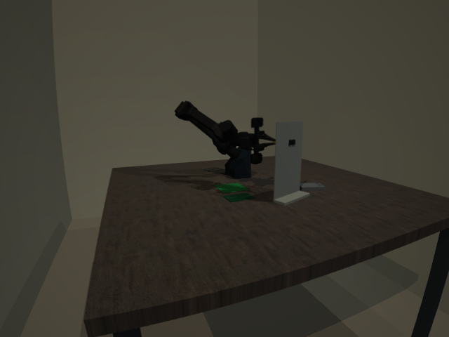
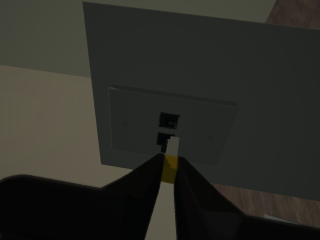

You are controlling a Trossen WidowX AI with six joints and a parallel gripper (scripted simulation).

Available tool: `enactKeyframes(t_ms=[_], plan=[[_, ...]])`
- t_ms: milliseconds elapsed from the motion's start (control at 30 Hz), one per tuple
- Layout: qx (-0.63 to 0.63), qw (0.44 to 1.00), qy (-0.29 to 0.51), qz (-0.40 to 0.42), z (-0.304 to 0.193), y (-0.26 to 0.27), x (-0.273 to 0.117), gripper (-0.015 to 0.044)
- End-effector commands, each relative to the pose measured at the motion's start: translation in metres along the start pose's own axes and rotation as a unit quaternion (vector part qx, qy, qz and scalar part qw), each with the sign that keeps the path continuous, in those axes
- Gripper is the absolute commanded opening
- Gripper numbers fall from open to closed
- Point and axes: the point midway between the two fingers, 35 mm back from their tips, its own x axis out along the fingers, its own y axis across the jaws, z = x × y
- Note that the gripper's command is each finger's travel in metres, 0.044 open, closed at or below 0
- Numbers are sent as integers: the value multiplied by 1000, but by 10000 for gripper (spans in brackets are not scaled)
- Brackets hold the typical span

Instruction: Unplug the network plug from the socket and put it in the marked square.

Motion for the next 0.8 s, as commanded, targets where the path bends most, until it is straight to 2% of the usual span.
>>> enactKeyframes(t_ms=[0,767], plan=[[-2,1000,1,2,-1,1,-3,0],[-2,1000,1,2,-4,1,-13,0]])
